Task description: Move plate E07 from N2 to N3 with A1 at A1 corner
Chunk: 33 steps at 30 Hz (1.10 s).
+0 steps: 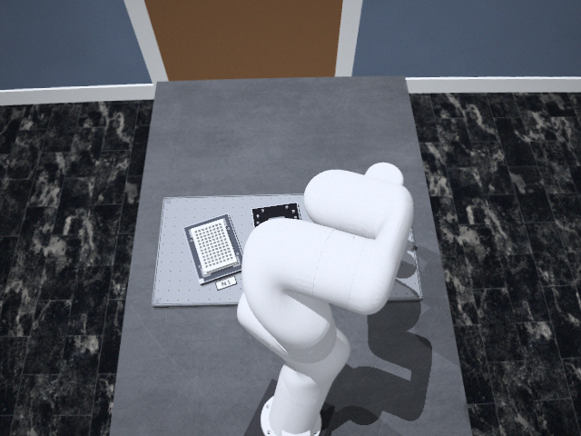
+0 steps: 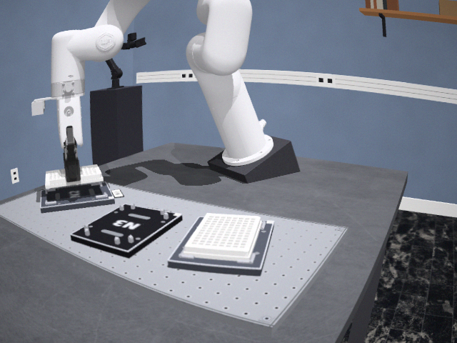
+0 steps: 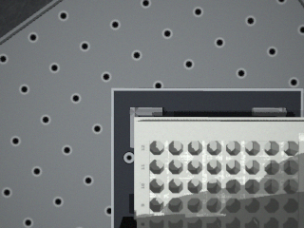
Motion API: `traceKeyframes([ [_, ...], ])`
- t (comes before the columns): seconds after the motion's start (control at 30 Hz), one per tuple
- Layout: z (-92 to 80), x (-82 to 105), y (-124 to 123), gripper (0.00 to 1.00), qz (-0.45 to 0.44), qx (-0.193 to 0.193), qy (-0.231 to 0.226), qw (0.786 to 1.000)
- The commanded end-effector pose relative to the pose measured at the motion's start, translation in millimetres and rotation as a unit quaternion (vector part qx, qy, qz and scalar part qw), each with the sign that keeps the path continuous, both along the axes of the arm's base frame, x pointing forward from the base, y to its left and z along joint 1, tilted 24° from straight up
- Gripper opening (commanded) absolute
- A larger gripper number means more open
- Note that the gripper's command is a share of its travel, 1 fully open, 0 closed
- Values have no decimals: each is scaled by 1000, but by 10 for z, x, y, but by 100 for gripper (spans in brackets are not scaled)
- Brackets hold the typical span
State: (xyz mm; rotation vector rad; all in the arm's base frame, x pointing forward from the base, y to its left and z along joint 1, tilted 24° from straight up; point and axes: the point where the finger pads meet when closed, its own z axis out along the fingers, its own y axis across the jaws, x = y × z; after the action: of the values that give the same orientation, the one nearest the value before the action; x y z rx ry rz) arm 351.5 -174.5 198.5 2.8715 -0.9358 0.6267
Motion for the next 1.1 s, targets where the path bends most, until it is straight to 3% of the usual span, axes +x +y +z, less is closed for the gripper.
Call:
traceKeyframes([
  [0.0, 80, -20, 9, 0, 0, -1, -1, 1000],
  [1.07, 508, -189, 92, 0, 0, -1, -1, 1000],
])
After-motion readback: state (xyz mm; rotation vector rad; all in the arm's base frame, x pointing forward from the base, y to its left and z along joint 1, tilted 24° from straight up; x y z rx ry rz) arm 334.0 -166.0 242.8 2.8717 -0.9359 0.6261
